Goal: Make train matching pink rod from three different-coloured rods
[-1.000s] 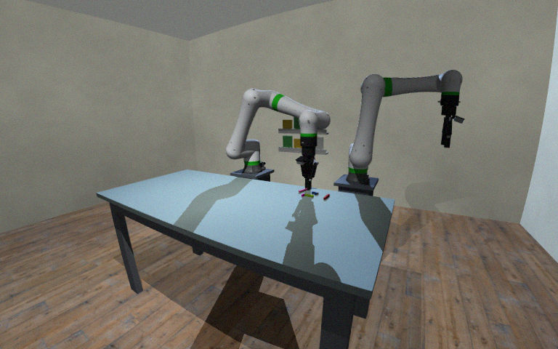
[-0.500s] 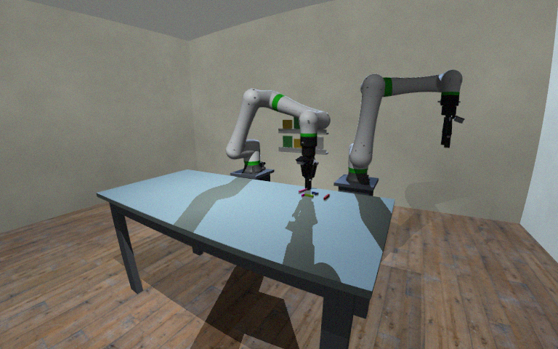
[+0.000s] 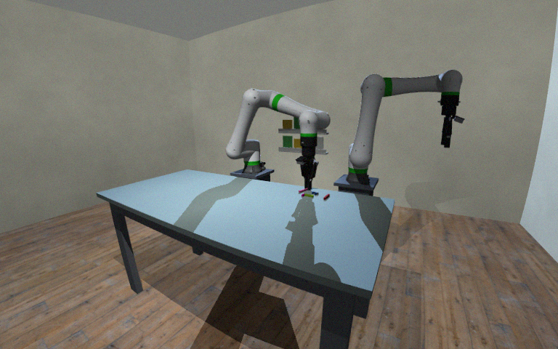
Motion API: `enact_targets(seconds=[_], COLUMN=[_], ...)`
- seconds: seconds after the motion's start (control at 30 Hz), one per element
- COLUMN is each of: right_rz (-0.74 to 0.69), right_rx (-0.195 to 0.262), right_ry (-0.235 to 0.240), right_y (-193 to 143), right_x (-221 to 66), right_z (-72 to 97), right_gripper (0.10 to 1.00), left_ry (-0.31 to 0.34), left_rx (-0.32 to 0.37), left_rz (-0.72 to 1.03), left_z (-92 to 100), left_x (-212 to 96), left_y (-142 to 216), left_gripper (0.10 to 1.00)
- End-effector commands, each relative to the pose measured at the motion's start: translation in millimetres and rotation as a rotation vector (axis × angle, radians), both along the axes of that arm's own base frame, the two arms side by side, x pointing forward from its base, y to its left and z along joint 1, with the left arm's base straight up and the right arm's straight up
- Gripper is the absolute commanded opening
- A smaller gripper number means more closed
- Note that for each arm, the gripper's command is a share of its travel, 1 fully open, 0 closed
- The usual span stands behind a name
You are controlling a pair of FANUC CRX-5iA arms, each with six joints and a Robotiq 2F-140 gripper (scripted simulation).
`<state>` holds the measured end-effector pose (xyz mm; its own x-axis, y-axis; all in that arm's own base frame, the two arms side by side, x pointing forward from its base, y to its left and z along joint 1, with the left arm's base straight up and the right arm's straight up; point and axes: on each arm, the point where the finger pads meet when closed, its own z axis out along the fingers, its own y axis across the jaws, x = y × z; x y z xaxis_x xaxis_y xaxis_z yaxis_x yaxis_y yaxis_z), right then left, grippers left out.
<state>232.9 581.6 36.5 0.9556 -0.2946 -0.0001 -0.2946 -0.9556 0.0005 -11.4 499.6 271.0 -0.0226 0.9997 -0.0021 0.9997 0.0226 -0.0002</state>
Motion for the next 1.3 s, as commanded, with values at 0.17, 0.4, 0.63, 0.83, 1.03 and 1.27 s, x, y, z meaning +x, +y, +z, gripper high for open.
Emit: enact_targets(seconds=[0.17,0.4,0.63,0.83,1.03,1.27], right_rz=[0.0,0.0,0.0,0.0,0.0,0.0], right_rx=[0.002,0.002,0.002,0.002,0.002,0.002], right_ry=[-0.001,-0.001,-0.001,-0.001,-0.001,-0.001], right_y=[1,1,1,1,0,0], right_x=[0,0,0,0,0,0], right_z=[1.1,1.1,9.2,25.3,58.0,86.2], right_gripper=[0.231,0.231,0.231,0.231,0.231,0.231], left_ry=[0.0,0.0,0.0,0.0,0.0,0.0], left_rx=[0.002,0.002,0.002,0.002,0.002,0.002], left_rz=[0.0,0.0,0.0,0.0,0.0,0.0], left_z=[1.0,1.0,1.0,1.0,1.0,1.0], left_x=[0,0,0,0,0,0], left_y=[0,0,0,0,0,0], left_gripper=[1.0,1.0,1.0,1.0,1.0,1.0])
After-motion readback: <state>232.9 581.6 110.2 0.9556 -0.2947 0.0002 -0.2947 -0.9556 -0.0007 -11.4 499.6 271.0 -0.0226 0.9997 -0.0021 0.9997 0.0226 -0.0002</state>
